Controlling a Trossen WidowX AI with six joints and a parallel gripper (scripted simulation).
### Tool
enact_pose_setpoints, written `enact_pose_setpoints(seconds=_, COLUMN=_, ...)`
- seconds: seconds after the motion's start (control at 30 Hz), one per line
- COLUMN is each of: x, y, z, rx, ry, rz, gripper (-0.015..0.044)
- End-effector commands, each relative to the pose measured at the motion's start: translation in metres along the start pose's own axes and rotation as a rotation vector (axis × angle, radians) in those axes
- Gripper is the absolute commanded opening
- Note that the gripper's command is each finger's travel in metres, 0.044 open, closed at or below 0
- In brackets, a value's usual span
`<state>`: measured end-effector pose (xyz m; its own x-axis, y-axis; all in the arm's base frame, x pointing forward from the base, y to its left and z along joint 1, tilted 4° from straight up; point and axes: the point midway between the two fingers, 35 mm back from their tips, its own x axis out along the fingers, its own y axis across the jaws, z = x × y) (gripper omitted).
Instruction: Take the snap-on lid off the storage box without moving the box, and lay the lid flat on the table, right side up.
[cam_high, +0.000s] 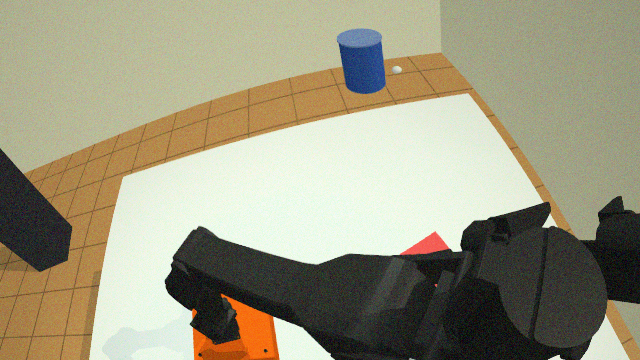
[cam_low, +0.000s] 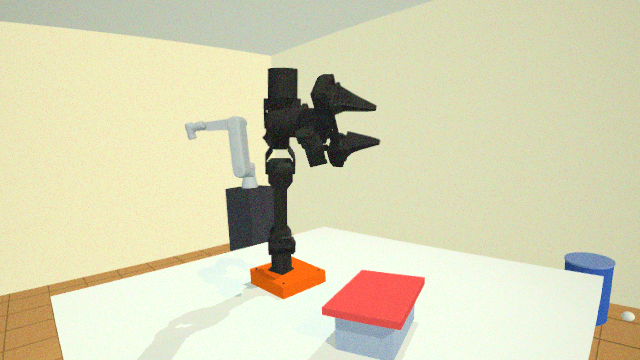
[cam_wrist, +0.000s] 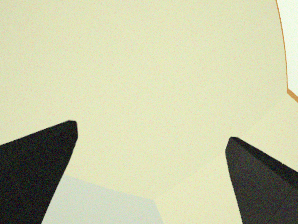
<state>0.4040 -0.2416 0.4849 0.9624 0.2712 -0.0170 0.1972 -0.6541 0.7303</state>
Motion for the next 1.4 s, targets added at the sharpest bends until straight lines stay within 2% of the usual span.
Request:
enact_pose_setpoints(seconds=0.0, x=0.0, y=-0.001, z=0.001, rx=-0.004, ry=-0.003, rz=0.0, gripper=0.0374)
enact_pose_setpoints(seconds=0.17, x=-0.013, y=-0.029, z=0.016, rx=-0.115, ry=-0.093, rz=-0.016, gripper=0.0243)
enact_pose_setpoints(seconds=0.2, x=-0.016, y=-0.037, z=0.02, rx=-0.141, ry=-0.113, rz=-0.023, gripper=0.0235)
enact_pose_setpoints(seconds=0.4, x=-0.033, y=-0.077, z=0.037, rx=-0.259, ry=-0.203, rz=-0.073, gripper=0.0235)
enact_pose_setpoints(seconds=0.63, x=-0.064, y=-0.156, z=0.064, rx=-0.446, ry=-0.319, rz=-0.208, gripper=0.0235)
enact_pose_setpoints(seconds=0.73, x=-0.071, y=-0.174, z=0.069, rx=-0.483, ry=-0.336, rz=-0.243, gripper=0.0235)
enact_pose_setpoints(seconds=0.97, x=-0.107, y=-0.271, z=0.092, rx=-0.657, ry=-0.383, rz=-0.439, gripper=0.0235)
enact_pose_setpoints(seconds=1.13, x=-0.12, y=-0.305, z=0.098, rx=-0.713, ry=-0.383, rz=-0.512, gripper=0.0235)
enact_pose_setpoints(seconds=1.37, x=-0.118, y=-0.305, z=0.1, rx=-0.692, ry=-0.379, rz=-0.511, gripper=0.0235)
